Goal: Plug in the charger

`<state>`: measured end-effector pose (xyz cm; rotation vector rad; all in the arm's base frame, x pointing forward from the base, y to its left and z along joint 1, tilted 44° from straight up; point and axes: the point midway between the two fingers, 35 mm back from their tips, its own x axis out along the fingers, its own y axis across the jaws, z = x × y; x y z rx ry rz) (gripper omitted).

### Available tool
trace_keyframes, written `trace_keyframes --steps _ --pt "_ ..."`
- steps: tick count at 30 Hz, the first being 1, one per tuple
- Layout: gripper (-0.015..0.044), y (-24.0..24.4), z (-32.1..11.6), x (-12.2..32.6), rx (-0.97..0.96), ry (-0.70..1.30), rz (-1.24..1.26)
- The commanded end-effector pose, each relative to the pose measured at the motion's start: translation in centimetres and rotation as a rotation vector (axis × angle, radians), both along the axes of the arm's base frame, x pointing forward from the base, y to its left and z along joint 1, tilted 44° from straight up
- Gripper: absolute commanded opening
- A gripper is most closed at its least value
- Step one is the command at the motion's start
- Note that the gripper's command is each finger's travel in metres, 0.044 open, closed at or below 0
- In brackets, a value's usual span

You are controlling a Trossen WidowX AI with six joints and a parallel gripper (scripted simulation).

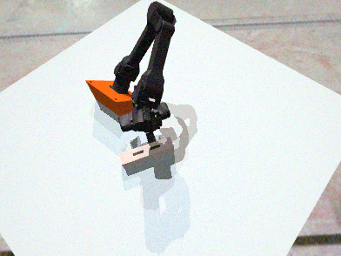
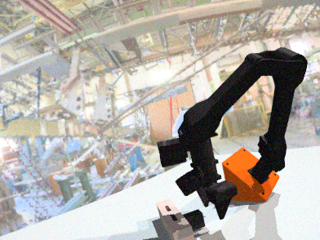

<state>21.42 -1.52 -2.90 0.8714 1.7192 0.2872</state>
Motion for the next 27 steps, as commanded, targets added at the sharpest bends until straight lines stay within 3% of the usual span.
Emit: trace_keyframes --steps 1,7,27 --pt "0.044 -1.8 1.5 1.0 -0.072 -0.129 -0.119" --pt "0.044 -5.0 4.3 2.0 -0.206 -0.354 -0.31" --pt "0.044 -5.1 4.4 2.0 -0.21 -0.36 -0.316"
